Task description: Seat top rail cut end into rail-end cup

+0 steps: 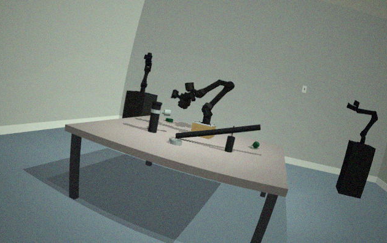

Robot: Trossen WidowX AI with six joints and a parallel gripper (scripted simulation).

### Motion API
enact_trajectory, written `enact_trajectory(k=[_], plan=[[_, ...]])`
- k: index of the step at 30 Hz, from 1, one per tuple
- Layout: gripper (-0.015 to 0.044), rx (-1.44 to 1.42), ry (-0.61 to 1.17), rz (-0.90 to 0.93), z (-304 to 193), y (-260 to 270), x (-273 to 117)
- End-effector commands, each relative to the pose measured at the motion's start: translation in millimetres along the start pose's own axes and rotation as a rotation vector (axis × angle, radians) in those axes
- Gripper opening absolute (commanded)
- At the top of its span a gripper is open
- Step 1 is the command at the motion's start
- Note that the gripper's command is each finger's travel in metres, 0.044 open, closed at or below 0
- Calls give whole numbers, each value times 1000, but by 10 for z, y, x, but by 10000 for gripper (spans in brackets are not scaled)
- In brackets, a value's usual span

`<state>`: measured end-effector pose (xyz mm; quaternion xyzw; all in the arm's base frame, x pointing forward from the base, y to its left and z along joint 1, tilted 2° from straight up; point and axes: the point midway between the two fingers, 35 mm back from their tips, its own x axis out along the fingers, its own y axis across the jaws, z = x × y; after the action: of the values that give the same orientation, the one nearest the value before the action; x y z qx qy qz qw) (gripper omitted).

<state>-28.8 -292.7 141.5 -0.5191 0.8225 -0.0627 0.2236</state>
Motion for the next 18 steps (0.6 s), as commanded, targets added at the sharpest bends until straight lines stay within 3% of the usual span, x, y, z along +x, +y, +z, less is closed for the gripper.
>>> enact_trajectory(k=[1,10,18], plan=[[426,10,-7,-8,10,-27,-3],[440,456,-454,-238,591,-1248,-530],[440,746,-925,-156,1133,-1941,-1536]])
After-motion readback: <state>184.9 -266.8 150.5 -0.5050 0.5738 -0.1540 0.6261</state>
